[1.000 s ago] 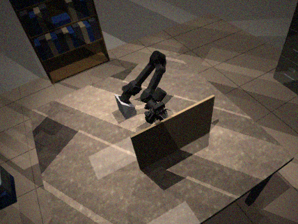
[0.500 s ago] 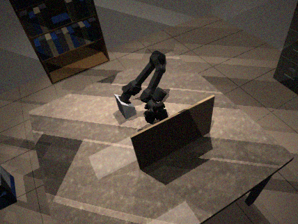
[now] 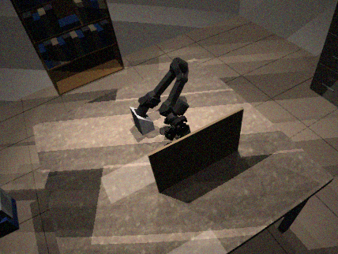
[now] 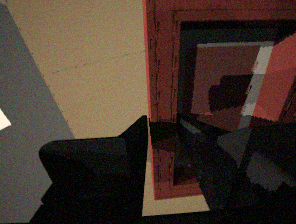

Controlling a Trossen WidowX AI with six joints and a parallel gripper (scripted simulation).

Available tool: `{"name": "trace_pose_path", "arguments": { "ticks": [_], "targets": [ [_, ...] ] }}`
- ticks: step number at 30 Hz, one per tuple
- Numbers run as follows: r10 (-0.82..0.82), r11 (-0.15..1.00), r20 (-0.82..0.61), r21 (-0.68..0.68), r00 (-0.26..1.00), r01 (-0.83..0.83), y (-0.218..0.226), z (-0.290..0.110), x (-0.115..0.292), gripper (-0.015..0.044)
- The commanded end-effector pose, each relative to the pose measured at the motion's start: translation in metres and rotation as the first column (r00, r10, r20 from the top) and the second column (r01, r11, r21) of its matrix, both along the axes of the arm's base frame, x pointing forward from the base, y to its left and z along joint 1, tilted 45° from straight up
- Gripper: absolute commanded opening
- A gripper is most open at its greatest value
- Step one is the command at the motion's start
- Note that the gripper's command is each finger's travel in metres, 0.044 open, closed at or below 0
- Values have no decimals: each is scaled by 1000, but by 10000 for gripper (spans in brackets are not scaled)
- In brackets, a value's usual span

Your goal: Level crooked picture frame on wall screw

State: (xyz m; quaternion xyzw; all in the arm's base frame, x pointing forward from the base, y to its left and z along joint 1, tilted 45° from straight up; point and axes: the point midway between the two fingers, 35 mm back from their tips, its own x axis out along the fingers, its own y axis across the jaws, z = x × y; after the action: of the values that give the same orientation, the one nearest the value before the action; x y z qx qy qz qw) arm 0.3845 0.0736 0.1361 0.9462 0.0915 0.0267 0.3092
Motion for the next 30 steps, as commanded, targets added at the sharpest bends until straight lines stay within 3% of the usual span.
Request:
{"name": "trace_pose_path", "arguments": {
  "ticks": [1,7,10,30],
  "targets": [
    [-3,1000,-1,4,1000,3,-1,0,0,100],
    [-3,1000,-1,4,1000,3,-1,0,0,60],
    [-3,1000,-1,4,1000,3,-1,0,0,0],
    [-3,1000,-1,4,1000,3,-4,3,1,0]
  ]
}}
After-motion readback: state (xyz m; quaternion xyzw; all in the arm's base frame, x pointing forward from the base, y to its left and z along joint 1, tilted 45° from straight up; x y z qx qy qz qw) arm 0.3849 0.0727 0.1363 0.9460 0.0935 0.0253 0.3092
